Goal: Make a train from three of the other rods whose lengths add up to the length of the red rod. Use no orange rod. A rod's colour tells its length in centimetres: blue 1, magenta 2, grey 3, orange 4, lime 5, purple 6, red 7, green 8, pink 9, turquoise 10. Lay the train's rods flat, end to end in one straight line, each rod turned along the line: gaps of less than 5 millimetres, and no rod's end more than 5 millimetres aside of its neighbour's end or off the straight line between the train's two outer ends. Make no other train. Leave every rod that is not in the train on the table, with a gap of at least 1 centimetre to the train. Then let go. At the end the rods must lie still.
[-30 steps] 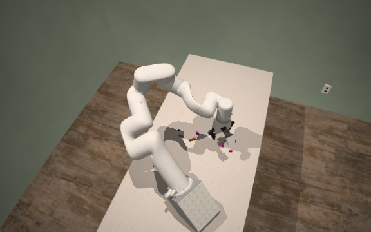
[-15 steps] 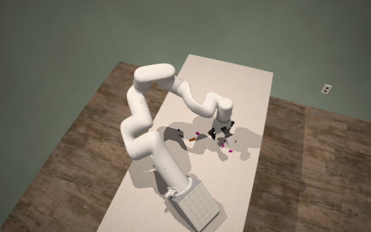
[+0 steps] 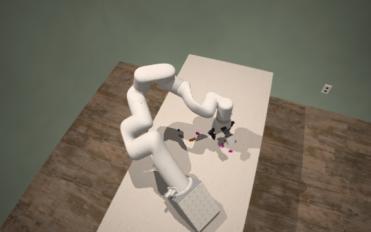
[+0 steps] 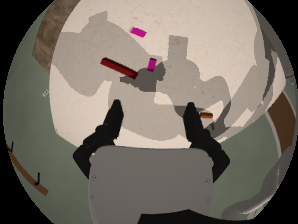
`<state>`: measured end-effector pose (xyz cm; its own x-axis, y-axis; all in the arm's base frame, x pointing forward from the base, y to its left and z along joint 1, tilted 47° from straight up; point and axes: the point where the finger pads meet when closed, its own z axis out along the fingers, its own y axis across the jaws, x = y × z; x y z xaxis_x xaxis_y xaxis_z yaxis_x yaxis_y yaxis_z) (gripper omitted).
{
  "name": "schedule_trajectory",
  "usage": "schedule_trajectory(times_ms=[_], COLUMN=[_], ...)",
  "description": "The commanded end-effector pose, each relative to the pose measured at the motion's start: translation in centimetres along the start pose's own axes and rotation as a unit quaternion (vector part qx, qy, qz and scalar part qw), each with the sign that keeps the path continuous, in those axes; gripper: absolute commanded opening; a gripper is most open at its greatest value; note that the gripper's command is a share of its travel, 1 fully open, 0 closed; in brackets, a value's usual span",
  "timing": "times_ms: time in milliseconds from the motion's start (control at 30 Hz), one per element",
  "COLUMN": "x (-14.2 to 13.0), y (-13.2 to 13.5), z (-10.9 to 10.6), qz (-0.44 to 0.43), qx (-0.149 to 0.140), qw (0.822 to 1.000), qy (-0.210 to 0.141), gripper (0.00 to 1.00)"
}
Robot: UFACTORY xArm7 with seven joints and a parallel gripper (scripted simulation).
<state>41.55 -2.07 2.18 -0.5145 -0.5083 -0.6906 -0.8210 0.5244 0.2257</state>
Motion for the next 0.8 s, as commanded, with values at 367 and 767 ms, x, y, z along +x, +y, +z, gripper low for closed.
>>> schedule_trajectory(times_ms=[367, 767], x=[-4.2, -10.2], y=[1.7, 5.3], z=[-0.1, -0.1], qz=[-0.001, -0.002], qx=[0.002, 0.003], qw=[1.0, 1.0], qy=[0.011, 0.012], gripper=[1.0, 1.0])
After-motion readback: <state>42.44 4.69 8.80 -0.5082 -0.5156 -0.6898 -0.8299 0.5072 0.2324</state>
